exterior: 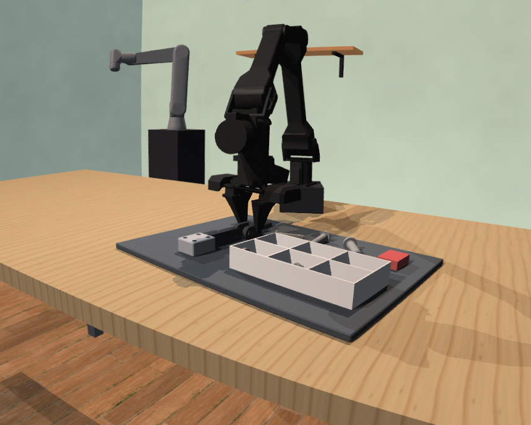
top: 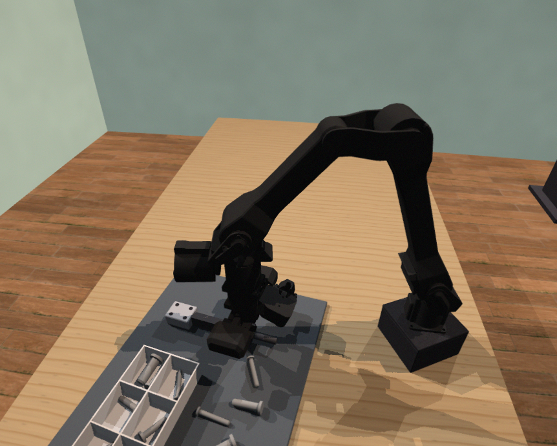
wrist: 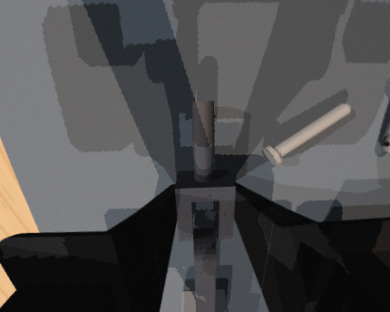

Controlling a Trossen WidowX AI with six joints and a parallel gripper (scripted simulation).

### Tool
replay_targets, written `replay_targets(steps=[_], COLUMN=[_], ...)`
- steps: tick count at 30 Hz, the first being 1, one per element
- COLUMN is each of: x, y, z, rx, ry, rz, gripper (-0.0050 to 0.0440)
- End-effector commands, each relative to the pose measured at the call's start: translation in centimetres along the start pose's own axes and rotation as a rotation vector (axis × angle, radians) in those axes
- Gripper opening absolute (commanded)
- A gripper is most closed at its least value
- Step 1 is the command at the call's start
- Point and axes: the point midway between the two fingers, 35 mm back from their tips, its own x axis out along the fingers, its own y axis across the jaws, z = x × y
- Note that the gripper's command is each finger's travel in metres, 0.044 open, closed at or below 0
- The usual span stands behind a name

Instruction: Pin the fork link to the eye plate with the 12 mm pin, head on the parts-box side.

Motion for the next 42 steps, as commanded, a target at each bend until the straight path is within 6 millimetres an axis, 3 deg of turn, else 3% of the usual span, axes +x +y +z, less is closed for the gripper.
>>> replay_targets(steps=[1, 42], x=[0.13, 0.04], y=[-0.34, 0.00], z=[0.00, -0.31], rx=[-0.002, 0.000], ry=[-0.001, -0.001], rz=[-0.006, -0.006], gripper=[0.0126, 0.0126])
